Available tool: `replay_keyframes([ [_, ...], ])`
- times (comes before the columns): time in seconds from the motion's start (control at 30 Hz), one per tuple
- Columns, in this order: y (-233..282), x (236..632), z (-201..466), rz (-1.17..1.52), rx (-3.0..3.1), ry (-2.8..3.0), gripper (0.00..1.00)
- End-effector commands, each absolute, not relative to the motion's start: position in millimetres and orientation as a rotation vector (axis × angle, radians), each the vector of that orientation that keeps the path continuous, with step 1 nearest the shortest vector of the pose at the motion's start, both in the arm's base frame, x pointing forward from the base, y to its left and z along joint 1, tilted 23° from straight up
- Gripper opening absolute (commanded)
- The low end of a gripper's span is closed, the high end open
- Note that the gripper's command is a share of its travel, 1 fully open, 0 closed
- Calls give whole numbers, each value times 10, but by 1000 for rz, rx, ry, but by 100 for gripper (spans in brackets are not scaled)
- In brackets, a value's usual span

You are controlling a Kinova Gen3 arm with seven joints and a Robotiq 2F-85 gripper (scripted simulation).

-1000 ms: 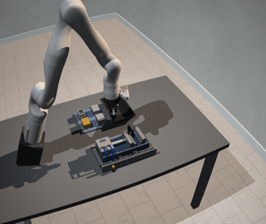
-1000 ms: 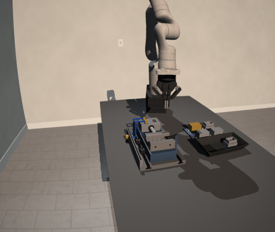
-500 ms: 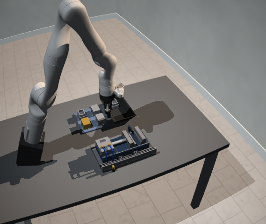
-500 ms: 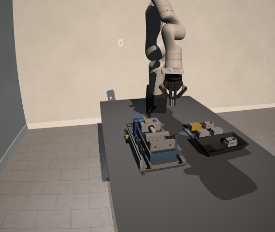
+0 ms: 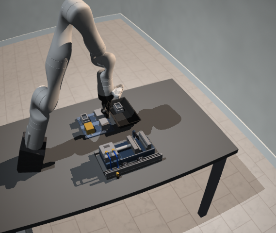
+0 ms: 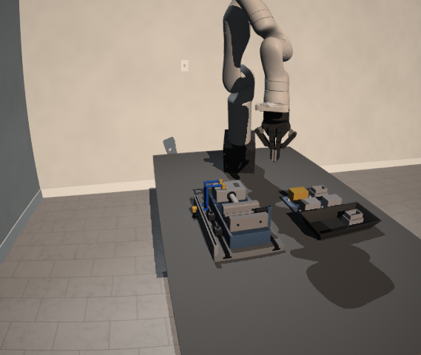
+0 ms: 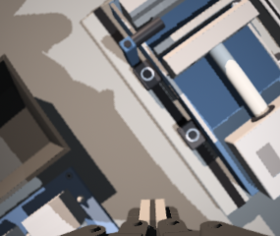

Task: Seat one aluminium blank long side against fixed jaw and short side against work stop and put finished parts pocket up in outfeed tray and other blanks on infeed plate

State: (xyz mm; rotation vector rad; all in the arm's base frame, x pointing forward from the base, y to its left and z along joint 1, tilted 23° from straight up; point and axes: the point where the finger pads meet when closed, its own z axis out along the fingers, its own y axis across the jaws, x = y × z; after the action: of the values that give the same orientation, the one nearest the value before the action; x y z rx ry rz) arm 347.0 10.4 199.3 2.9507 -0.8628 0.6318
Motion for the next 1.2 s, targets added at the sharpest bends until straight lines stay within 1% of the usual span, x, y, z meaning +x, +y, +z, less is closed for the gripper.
replay_keyframes([
  [0.0,218,3441,1968,635,2947,-886,0],
  [1.17,1273,3119,1709,635,2732,-1621,0],
])
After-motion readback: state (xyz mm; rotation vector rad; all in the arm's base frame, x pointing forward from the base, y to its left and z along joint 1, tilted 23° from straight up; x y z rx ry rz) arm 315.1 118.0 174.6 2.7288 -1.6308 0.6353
